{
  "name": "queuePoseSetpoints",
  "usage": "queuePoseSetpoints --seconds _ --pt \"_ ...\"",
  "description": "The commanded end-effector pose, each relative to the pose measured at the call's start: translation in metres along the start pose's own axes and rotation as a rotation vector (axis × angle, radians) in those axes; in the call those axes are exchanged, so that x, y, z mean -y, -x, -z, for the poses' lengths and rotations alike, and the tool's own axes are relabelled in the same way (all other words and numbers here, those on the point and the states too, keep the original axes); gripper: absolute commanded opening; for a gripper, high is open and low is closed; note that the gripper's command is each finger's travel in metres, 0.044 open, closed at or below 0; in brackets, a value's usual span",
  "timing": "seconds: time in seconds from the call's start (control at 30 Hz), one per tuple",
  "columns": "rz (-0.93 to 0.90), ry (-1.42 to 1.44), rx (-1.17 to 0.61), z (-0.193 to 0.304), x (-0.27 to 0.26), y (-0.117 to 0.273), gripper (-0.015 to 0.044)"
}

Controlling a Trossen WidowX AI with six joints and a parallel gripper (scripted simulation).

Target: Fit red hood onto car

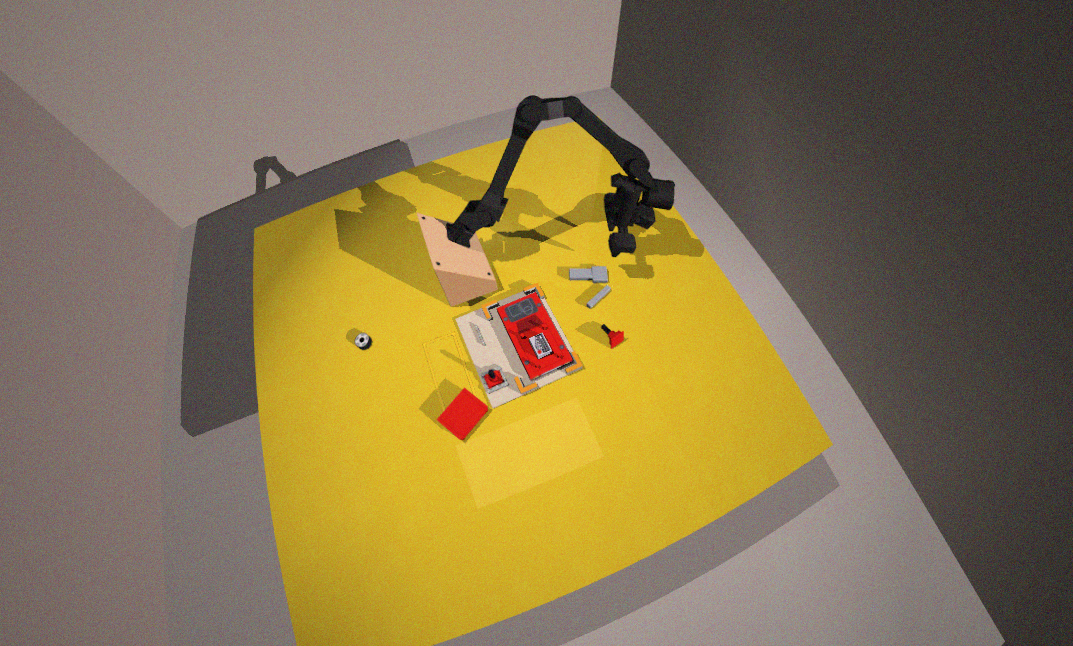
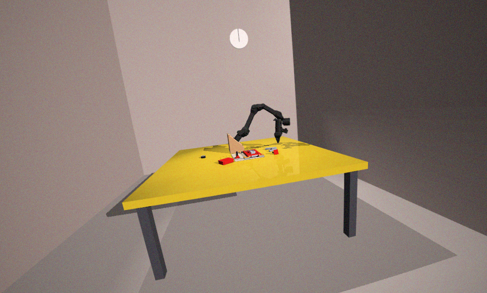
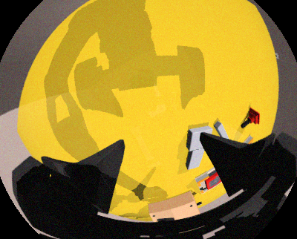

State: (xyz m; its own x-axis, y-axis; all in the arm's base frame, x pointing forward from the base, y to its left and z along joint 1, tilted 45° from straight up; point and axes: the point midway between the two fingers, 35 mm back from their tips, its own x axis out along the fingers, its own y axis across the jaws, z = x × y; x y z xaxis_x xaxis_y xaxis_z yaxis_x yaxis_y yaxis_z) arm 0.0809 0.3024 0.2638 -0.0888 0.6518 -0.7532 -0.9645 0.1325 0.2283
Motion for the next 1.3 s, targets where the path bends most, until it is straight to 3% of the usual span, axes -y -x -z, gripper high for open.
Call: queuePoseSetpoints --seconds 0.0,0.17,0.63,1.27 --pt "0.001 -0.003 -0.001 0.0 0.001 0.0 0.044" --pt "0.022 -0.104 -0.018 -0.005 0.023 -0.004 0.044" --pt "0.097 -0.512 -0.077 0.002 0.147 -0.018 0.044" --pt "0.126 -1.143 -0.152 0.1 0.306 -0.018 0.044"
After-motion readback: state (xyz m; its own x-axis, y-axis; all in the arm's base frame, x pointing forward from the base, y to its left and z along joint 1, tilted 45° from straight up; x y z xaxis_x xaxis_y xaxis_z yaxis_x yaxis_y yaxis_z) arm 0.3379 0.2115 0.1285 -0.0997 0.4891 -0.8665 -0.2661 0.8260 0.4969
